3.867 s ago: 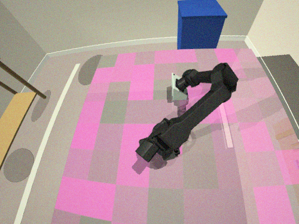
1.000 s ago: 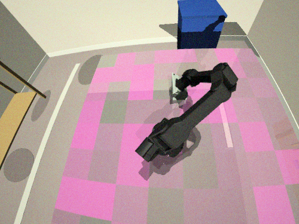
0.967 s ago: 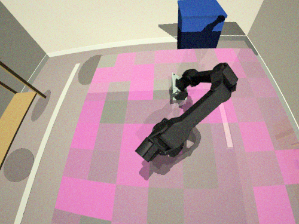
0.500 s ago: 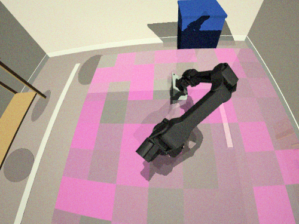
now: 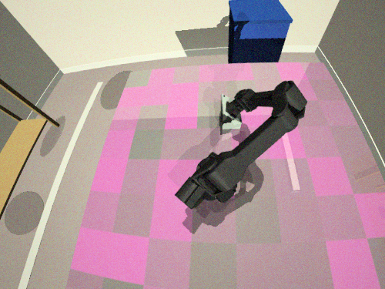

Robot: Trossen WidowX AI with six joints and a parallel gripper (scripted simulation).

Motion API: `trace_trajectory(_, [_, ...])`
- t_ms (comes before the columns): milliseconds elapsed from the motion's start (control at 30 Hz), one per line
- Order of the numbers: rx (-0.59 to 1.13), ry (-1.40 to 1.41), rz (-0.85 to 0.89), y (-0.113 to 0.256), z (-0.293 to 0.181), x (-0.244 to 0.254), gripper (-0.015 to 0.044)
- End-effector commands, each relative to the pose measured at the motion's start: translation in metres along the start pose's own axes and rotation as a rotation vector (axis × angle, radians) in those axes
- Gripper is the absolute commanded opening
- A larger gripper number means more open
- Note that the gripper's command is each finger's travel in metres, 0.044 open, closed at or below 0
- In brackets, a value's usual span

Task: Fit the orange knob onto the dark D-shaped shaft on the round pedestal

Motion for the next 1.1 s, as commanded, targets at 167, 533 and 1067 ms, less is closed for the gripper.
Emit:
trace_trajectory(167, [-0.001,0.003,0.002,0.0037,-0.0007,0.0011,0.0000])
trace_trajectory(533, [-0.001,0.213,0.002,0.0025,0.0004,-0.0019,0.0000])
trace_trajectory(1067, [-0.001,0.213,0.002,0.0019,-0.0001,0.0005,0.0000])
Point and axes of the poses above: the point midway between the two fingers, 35 mm back from their tips, its own y axis back along the fingers, its own x axis across the jaws, z = x × y, the point moved 10 cm from there along y, back along the fingers, and after that the axes turned 4 degrees about -y, right-handed, at the moved point
